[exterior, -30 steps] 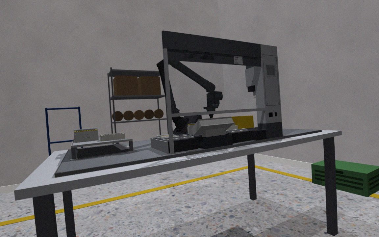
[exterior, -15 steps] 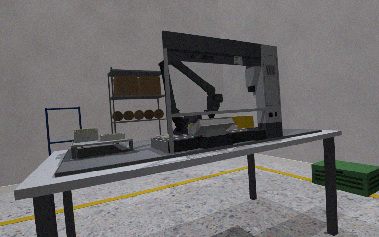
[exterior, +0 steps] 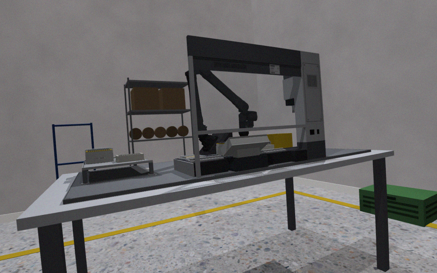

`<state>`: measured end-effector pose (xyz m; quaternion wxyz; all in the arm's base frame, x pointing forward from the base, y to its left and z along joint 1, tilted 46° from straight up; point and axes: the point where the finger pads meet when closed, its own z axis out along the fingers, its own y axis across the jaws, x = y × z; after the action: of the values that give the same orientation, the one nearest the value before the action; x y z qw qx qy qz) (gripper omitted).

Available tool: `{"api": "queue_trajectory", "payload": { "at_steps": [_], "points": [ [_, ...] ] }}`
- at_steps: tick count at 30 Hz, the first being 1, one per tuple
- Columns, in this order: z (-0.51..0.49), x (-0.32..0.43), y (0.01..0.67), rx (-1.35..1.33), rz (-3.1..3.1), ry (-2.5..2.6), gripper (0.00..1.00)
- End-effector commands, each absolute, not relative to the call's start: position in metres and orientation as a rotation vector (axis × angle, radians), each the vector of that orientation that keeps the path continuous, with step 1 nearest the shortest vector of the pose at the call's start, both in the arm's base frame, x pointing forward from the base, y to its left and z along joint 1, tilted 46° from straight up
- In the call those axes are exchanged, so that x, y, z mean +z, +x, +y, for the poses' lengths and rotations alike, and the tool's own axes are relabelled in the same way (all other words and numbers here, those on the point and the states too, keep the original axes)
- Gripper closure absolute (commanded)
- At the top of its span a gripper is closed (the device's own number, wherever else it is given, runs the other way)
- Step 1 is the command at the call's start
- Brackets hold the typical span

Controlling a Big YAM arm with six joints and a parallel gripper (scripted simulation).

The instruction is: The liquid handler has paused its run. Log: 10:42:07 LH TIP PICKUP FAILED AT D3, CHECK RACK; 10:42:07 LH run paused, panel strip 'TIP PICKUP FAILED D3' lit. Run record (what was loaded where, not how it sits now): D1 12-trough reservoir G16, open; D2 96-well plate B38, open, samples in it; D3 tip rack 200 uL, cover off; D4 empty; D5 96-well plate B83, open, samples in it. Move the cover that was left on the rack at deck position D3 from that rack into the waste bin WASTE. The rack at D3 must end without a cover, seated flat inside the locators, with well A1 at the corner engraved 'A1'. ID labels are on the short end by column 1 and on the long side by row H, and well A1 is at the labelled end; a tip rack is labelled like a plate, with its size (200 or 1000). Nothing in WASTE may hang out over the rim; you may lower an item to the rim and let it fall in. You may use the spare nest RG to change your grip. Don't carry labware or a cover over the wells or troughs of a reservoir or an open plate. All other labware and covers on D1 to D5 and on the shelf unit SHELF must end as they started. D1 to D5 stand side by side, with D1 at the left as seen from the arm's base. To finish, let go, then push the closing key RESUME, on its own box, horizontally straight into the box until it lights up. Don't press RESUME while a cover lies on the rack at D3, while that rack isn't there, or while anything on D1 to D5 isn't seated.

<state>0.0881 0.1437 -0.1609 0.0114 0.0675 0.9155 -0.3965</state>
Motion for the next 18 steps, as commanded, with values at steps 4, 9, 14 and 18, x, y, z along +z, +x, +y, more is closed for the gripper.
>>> {"api": "queue_trajectory", "payload": {
  "at_steps": [4, 9, 14, 18],
  "points": [
    [0.139, -0.174, 0.092, -1.216, 2.864, 0.218, 1.00],
    [0.141, -0.177, 0.094, -1.204, 2.866, 0.222, 1.00],
    [0.151, -0.175, 0.094, -1.175, 2.867, 0.221, 1.00],
    [0.166, -0.181, 0.101, -1.126, 2.878, 0.228, 1.00]
  ]
}}
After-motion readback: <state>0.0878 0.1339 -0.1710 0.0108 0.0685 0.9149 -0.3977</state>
